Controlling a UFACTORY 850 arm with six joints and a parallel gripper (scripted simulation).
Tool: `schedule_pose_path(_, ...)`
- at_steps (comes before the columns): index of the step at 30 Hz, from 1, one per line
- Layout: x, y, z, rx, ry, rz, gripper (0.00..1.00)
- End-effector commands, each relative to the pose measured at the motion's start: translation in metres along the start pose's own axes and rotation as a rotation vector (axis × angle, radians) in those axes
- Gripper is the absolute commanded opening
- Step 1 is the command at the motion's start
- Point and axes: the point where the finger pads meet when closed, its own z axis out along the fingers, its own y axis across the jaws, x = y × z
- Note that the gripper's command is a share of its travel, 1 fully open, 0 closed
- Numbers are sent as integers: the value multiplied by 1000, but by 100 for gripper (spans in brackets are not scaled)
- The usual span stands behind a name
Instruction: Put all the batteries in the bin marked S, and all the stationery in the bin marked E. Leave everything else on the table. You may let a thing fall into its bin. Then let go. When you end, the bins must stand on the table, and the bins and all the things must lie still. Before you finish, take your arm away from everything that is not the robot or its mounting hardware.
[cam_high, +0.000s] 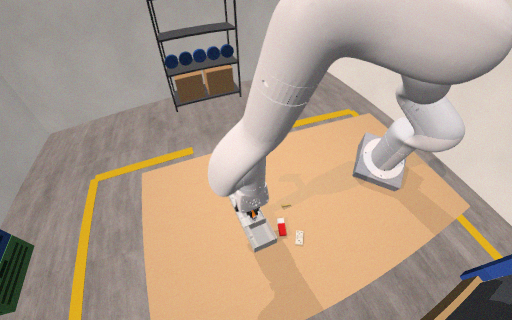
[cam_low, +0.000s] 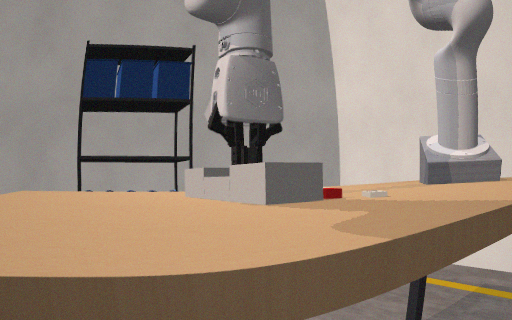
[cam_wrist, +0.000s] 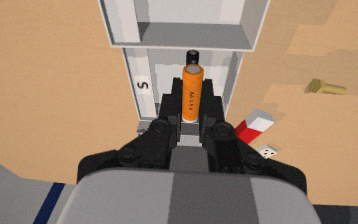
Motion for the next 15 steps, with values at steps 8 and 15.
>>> schedule_pose_path(8,0,-1,7,3,0,-1,0)
schedule_pose_path(15,0,-1,7,3,0,-1,28)
